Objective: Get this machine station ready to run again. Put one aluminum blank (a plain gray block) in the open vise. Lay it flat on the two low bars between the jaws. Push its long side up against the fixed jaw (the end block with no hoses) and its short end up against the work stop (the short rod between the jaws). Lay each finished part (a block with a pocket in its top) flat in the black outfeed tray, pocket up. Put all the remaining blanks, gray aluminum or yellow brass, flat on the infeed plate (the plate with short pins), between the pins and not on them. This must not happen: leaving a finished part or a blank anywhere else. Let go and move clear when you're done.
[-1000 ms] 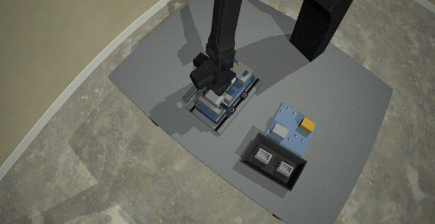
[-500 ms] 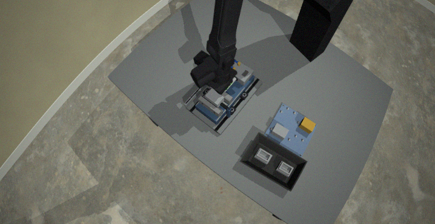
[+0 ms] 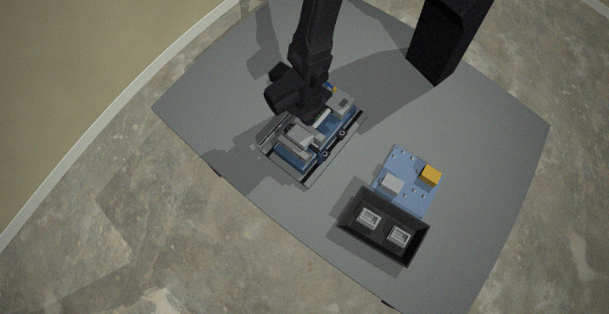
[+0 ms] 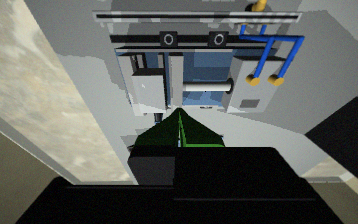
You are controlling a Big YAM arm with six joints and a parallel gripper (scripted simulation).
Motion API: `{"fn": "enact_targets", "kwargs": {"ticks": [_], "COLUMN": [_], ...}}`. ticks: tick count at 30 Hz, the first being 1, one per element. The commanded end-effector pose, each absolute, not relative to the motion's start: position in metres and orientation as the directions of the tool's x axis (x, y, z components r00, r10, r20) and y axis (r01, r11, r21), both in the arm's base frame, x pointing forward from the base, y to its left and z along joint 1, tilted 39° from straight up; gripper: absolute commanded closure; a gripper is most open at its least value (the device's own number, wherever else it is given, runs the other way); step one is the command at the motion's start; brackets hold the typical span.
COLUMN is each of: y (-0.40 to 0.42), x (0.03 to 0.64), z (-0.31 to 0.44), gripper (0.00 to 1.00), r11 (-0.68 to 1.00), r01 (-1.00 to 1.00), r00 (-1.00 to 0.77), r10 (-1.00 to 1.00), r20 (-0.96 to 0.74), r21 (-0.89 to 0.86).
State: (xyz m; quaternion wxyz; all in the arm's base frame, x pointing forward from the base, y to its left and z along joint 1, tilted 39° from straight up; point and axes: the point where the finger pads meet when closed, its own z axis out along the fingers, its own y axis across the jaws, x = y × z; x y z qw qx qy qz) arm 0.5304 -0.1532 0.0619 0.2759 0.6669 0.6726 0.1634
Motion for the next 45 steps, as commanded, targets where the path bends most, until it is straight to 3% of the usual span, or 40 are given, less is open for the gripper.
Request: {"fn": "enact_targets", "kwargs": {"ticks": [1,32,36,42,45], "y": [-0.160,-0.160,-0.162,-0.171,-0.173], "x": [0.522,0.518,0.521,0.528,0.529], "z": [0.086,0.106,0.109,0.111,0.110], "gripper": [1.00,1.00,1.00,1.00,1.00], "r11": [0.056,0.069,0.157,0.481,0.547], "r01": [0.794,0.782,0.782,0.732,0.709], "r00": [0.053,0.049,-0.021,-0.292,-0.350], "r10": [0.985,0.984,0.974,0.861,0.822], "r20": [-0.161,-0.173,-0.228,-0.416,-0.450], "r21": [0.605,0.619,0.602,0.483,0.446]}}
